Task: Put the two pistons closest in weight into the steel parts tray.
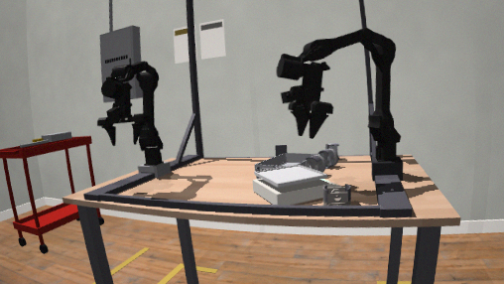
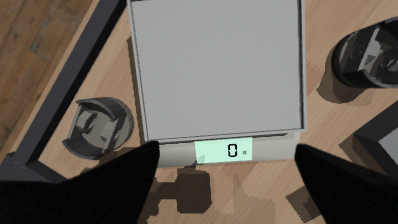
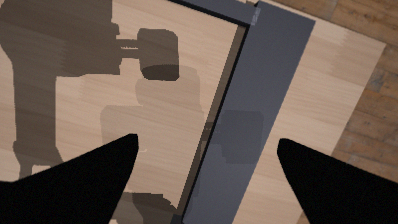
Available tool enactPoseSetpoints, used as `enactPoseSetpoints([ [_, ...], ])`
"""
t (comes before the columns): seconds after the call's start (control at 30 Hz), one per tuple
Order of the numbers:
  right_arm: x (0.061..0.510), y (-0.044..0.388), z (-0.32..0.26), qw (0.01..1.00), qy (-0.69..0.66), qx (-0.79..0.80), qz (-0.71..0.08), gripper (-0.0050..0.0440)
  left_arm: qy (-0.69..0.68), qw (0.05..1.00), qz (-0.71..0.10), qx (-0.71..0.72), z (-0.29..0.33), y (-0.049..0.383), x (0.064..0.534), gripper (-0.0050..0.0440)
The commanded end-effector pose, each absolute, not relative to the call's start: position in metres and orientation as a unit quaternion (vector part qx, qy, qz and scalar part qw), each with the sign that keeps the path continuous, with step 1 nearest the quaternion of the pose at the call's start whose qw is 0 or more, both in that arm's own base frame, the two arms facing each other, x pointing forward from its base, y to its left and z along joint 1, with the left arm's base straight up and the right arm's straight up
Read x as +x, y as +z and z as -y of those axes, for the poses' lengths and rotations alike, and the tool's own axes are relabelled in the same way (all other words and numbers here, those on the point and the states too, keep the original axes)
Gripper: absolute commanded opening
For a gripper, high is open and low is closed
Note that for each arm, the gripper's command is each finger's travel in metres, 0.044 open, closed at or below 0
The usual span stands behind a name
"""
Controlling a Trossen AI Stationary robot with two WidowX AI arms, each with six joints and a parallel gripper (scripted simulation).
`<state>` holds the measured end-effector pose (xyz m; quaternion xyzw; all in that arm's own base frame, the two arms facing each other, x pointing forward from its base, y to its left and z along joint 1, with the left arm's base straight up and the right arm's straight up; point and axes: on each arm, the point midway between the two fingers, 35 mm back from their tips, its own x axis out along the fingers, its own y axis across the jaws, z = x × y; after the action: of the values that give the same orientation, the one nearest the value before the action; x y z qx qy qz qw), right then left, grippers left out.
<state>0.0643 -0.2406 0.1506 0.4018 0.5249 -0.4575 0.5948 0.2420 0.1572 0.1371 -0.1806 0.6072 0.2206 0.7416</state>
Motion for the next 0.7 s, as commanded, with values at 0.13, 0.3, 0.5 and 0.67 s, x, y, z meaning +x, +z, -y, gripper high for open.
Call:
enactPoseSetpoints([
  [0.13, 0.0654, 0.1593, 0.2456, 0.583, -0.446, 0.413, -0.539, 0.04, 0.215, 0.727, -0.625, -0.186, -0.1609, 0.1473, 0.2465, 0.0378],
  [0.3, 0.0654, 0.1591, 0.2455, 0.572, -0.437, 0.422, -0.55, 0.04, 0.211, 0.714, -0.639, -0.191, -0.1609, 0.1472, 0.2465, 0.0378],
  [0.5, 0.0648, 0.1585, 0.2431, 0.567, -0.436, 0.426, -0.554, 0.04, 0.207, 0.698, -0.657, -0.196, -0.1608, 0.1469, 0.2464, 0.0378],
  [0.67, 0.0648, 0.1585, 0.2431, 0.567, -0.436, 0.426, -0.554, 0.04, 0.202, 0.682, -0.673, -0.201, -0.1609, 0.147, 0.2464, 0.0378],
])
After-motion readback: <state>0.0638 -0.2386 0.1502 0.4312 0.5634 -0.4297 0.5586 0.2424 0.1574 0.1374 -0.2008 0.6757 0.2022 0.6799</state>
